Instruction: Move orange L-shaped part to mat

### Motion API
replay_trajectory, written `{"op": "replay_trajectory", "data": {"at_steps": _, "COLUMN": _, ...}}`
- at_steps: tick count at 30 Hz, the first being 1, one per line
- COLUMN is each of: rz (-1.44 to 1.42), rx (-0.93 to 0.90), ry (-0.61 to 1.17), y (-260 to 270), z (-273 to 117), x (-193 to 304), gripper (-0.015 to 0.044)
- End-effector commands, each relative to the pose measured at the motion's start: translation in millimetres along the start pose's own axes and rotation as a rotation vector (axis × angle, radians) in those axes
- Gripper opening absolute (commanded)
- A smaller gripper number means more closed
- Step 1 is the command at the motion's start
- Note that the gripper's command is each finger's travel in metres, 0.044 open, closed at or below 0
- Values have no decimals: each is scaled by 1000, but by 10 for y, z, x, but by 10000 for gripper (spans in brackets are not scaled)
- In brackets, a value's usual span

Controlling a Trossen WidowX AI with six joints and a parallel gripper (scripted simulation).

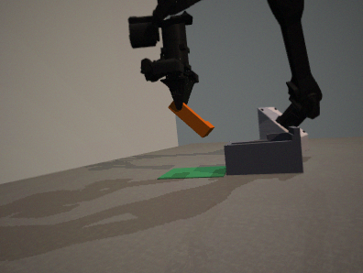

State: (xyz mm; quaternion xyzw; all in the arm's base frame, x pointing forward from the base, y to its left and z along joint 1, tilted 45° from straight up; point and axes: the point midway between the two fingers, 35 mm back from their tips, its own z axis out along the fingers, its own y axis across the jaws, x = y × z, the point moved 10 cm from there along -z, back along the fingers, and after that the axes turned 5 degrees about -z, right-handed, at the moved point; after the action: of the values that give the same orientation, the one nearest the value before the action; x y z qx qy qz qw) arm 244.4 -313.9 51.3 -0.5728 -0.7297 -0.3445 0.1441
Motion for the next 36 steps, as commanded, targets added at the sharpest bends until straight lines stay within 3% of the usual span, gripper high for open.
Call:
{"op": "replay_trajectory", "data": {"at_steps": 1, "rz": -4, "rx": 3, "ry": 0, "y": -7, "z": 50, "x": -16, "gripper": 0}}
{"op": "replay_trajectory", "data": {"at_steps": 36, "rz": -5, "rx": 2, "ry": 1, "y": -5, "z": 613, "x": -16, "gripper": 0}}
